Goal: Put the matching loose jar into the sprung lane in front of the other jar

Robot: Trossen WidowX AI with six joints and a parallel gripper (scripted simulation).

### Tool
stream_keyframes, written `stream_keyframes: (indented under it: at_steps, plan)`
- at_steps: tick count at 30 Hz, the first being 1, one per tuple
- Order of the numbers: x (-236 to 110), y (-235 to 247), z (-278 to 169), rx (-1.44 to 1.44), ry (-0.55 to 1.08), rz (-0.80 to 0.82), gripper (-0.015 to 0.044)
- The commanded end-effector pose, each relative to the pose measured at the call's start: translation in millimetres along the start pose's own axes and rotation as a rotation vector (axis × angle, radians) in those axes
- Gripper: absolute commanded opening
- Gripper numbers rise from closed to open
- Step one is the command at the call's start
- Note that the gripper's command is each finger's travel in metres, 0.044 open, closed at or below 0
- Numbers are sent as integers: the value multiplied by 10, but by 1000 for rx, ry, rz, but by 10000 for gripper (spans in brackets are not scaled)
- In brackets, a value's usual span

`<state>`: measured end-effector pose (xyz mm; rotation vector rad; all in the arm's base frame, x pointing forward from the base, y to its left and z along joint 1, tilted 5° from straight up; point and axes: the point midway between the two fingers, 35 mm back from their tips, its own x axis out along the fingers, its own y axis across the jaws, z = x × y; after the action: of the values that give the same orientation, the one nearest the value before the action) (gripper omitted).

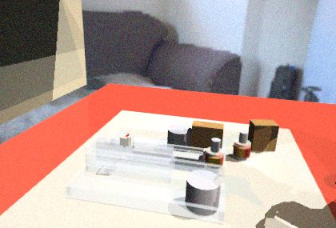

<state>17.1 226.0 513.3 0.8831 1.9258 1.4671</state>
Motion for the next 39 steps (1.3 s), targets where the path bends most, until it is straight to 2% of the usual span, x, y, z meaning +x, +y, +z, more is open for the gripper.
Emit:
stream_keyframes:
  at_steps: [1,5,10,16,21,25,30,39]
  plan:
    - [-6,-5,25,-4,-9,0,426]
    - [-167,-125,517,-79,-186,-16,440]
    - [-549,-384,1178,-179,-438,-94,440]
    - [-1257,-836,1839,-245,-720,-268,440]
    - [-1944,-1319,2157,-260,-897,-465,440]
    - [-2503,-1759,2246,-242,-990,-643,440]
    - [-3153,-2356,2153,-186,-1035,-873,440]
    - [-4007,-3468,1508,-14,-914,-1222,440]
